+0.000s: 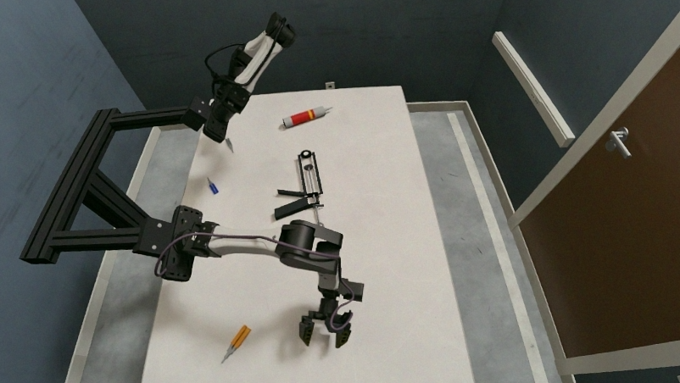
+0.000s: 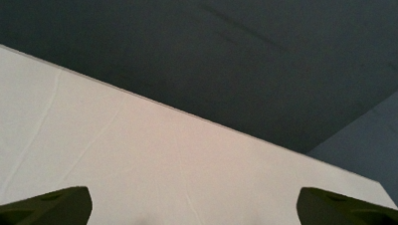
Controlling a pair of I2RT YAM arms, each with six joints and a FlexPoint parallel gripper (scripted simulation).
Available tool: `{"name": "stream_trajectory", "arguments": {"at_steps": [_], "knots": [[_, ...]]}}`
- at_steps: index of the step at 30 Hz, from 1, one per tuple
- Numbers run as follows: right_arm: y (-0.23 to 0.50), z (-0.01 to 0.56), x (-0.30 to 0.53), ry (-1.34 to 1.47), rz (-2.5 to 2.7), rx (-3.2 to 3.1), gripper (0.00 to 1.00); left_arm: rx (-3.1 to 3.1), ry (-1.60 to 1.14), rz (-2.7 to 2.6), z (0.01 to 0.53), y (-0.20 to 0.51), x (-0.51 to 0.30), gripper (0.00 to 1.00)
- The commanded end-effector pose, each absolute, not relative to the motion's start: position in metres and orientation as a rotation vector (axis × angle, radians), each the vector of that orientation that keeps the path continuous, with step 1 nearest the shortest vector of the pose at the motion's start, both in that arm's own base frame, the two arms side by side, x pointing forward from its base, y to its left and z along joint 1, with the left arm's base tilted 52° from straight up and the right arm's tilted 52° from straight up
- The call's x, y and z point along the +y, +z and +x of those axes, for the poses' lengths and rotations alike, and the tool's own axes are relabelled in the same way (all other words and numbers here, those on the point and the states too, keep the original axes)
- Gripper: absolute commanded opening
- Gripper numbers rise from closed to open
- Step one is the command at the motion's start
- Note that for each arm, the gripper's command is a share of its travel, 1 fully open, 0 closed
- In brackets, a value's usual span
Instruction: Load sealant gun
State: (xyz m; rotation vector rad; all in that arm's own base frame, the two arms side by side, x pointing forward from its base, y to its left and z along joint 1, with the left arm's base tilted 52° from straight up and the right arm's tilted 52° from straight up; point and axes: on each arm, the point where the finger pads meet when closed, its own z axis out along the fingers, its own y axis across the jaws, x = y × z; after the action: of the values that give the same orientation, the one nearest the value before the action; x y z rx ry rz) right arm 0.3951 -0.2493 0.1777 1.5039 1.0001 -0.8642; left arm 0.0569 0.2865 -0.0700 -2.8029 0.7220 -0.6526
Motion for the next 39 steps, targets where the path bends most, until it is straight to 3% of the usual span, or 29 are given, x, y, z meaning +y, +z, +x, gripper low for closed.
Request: {"name": "stream_trajectory", "arguments": {"at_steps": [1,17,18,39], "knots": [[0.185,0.394,-0.25,-0.855,1.508,0.98,1.0,0.711,-0.643,-2.797,0.054,-0.068,0.29,1.0],[0.185,0.394,-0.25,-0.855,1.508,0.98,1.0,0.711,-0.643,-2.797,0.054,-0.068,0.29,1.0],[0.185,0.394,-0.25,-0.855,1.508,0.98,0.62,0.711,-0.643,-2.797,0.054,-0.068,0.29,0.91],[0.186,0.411,-0.227,-0.68,1.507,1.043,0.62,1.039,-0.481,-2.782,0.093,-0.058,0.284,0.91]]}}
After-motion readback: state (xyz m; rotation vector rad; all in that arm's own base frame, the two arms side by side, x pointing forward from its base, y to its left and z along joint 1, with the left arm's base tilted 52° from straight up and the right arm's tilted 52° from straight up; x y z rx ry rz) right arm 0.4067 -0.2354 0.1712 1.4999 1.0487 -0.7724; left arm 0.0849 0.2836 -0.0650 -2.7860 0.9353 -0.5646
